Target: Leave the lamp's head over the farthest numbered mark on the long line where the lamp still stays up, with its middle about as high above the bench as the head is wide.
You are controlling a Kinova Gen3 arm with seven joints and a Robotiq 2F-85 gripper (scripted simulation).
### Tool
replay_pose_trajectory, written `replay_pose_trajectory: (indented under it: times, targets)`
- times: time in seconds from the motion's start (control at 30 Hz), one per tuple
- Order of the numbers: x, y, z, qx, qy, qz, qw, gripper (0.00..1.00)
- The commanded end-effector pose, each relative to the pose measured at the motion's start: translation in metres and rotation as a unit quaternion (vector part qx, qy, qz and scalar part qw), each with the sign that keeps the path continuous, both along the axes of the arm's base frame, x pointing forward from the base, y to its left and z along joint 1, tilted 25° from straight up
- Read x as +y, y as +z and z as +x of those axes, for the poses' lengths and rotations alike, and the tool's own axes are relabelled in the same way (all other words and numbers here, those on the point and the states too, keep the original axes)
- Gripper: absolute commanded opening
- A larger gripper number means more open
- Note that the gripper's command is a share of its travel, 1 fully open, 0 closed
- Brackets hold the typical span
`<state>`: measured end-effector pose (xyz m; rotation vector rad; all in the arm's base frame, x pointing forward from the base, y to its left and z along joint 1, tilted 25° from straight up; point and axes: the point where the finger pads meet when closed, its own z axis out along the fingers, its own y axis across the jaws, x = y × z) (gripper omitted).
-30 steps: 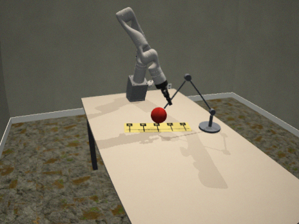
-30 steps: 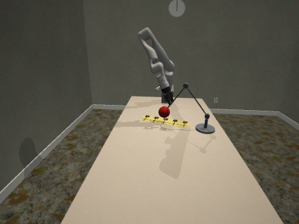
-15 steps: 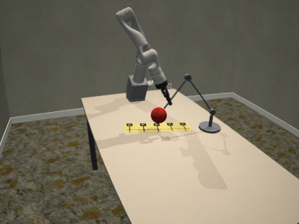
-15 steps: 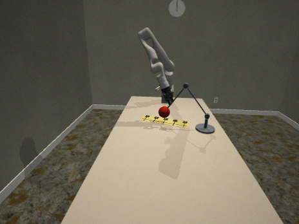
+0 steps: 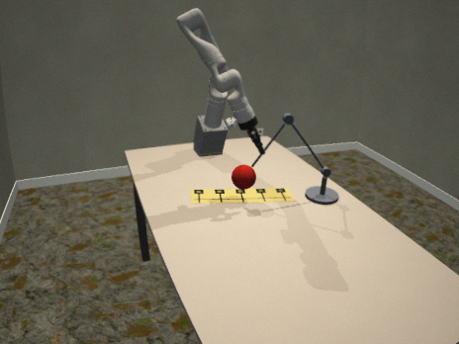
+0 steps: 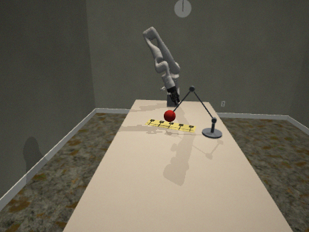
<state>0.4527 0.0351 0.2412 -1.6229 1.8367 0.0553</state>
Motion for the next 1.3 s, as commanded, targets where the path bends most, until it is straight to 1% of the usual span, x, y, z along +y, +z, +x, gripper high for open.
replay_pose_trajectory:
  times: [0.0, 0.17, 0.23, 0.73, 1.27]
  targets:
    - [-0.021, 0.012, -0.004, -0.003, -0.017, -0.003, 1.0, 1.0]
    - [-0.031, 0.028, -0.014, -0.003, -0.017, -0.003, 1.0, 1.0]
    - [-0.031, 0.028, -0.014, -0.003, -0.017, -0.003, 1.0, 1.0]
    - [-0.043, 0.073, -0.042, -0.002, -0.001, -0.001, 1.0, 1.0]
    - [-0.058, 0.078, -0.045, 0.0, 0.011, -0.001, 1.0, 1.0]
